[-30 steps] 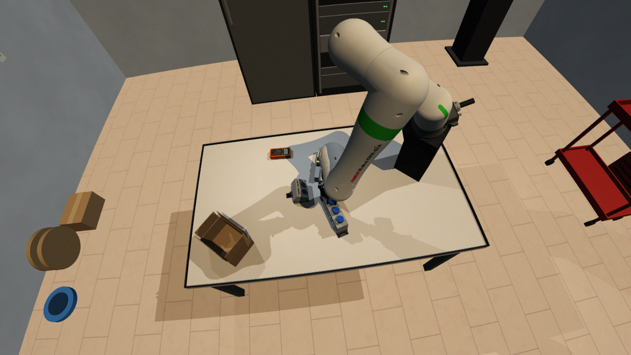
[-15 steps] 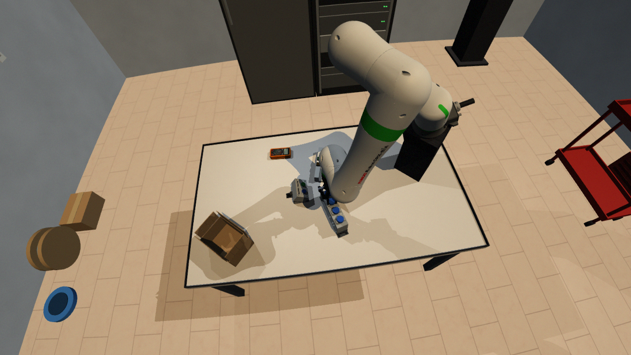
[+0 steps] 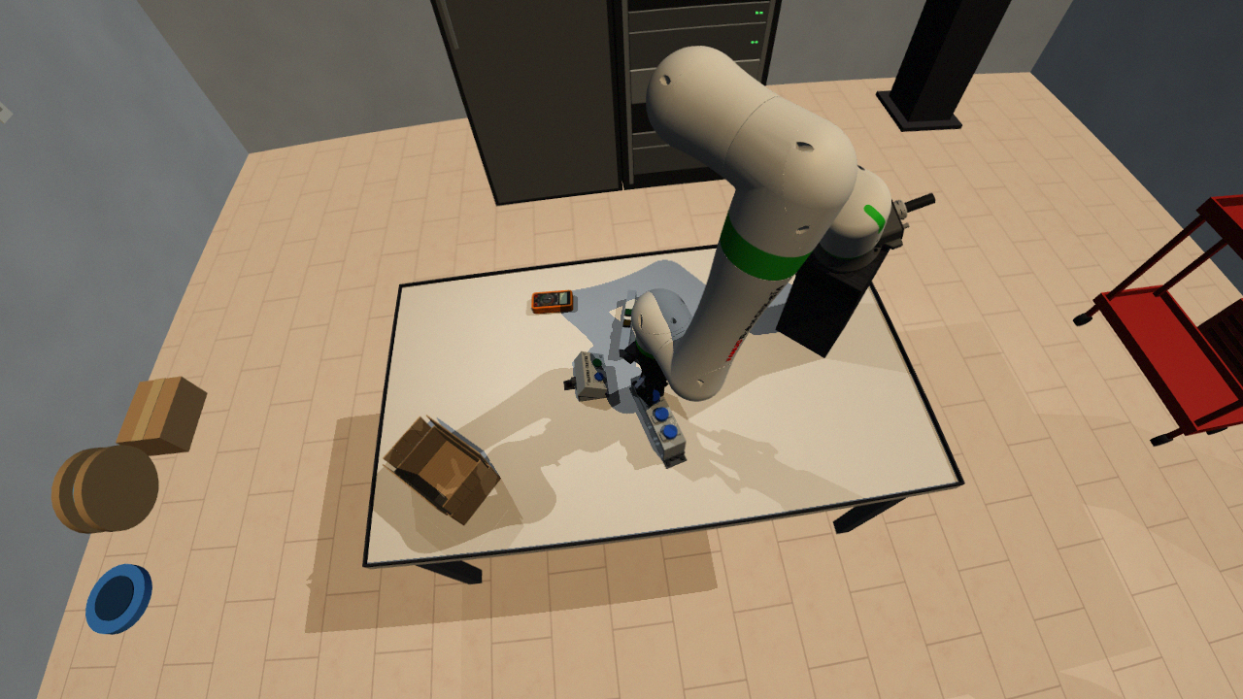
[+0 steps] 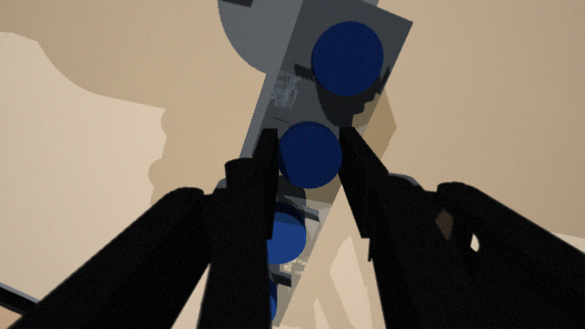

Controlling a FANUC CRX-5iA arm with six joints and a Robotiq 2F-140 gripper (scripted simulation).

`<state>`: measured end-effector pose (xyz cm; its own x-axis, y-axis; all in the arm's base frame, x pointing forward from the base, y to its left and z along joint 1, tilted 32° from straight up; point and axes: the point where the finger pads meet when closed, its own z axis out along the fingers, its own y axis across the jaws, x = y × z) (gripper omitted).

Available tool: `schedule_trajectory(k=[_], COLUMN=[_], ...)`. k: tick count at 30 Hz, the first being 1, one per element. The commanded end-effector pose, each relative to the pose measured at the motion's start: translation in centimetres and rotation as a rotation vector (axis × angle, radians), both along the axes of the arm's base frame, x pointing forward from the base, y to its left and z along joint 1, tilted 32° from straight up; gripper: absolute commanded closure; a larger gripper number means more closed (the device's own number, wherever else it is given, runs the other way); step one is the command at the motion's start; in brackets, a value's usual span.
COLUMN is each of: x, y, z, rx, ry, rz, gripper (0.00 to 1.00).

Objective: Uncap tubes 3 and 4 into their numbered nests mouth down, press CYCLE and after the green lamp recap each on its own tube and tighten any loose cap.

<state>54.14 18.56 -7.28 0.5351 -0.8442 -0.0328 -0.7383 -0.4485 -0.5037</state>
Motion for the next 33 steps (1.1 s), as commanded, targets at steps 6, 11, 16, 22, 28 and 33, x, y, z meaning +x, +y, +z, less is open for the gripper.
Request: schedule_trajectory(k=[6,11,16,22,28,33], x=[0.03,0.06,0.06,0.07,0.07,0.07], y=[-0.13,-0.1,-0.1,-0.1,-0.1,-0.1], z=[0.06,0.0,-0.01,-0.02,-0.02,-0.02], rx=[-0.016,-0.016,-0.016,0.085,0.196,0.291], ry=[-0.044,-0.044,-0.044,0.035,0.122,0.196], rz=[0.155,0.155,0.155,-0.059,-0.292,-0.493], gripper=[0.7,0.59,0.59,0.59,0.59,0.59])
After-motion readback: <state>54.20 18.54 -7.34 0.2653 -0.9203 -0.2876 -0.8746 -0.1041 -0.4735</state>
